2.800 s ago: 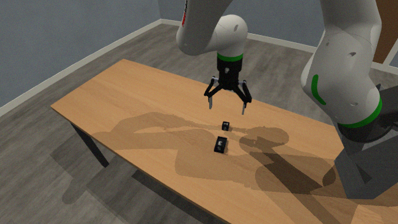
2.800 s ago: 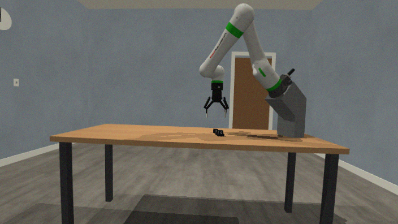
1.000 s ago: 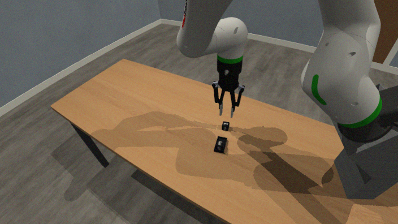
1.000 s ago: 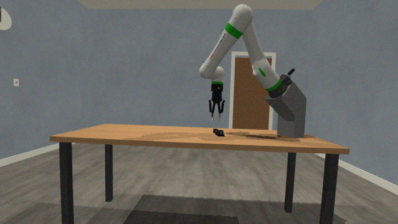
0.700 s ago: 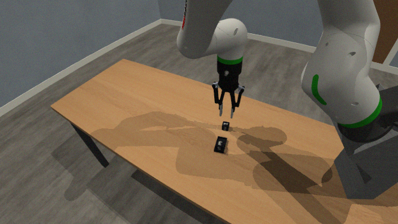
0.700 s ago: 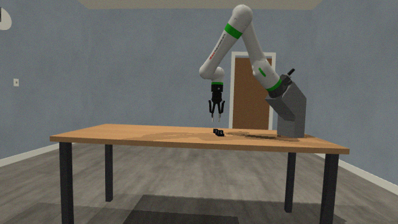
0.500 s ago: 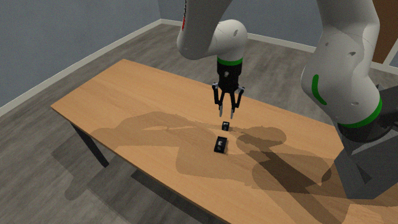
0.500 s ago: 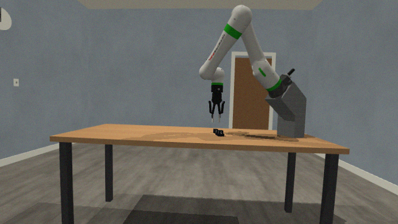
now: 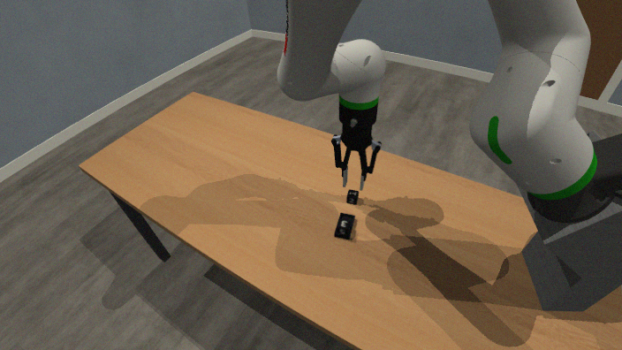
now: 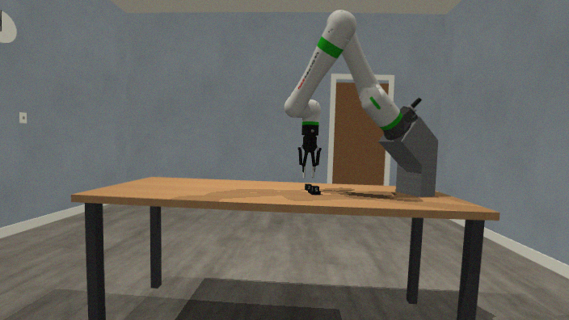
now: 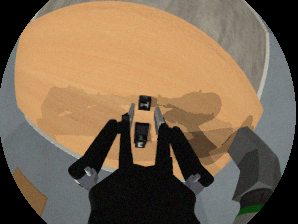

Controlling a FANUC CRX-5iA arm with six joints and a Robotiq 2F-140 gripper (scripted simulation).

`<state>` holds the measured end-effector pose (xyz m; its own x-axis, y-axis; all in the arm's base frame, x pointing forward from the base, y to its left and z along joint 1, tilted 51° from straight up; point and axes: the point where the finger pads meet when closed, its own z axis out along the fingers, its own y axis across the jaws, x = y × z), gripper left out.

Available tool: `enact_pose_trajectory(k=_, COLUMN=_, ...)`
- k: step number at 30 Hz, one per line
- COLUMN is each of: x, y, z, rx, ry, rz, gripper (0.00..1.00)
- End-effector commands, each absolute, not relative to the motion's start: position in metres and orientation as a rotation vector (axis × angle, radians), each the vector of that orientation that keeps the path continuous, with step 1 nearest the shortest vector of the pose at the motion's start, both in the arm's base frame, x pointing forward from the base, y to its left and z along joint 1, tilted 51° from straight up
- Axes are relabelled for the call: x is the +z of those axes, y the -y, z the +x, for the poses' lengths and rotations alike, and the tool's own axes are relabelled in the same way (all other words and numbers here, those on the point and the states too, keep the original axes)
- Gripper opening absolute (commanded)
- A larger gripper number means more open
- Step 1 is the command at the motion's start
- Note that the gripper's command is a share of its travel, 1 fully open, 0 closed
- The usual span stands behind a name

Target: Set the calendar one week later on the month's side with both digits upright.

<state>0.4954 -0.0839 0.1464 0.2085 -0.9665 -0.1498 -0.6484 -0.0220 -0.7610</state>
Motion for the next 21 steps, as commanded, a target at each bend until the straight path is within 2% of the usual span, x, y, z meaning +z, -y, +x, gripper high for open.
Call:
enact_pose_trajectory(k=1, x=0.144, y=0.083, z=0.498, rx=-0.547, ry=-1.517, rz=-1.748, gripper=0.29)
enact_pose_trajectory(k=21, x=0.131, y=0.078, z=0.513, rx=-0.547, ry=-1.517, rz=-1.748, gripper=0.29)
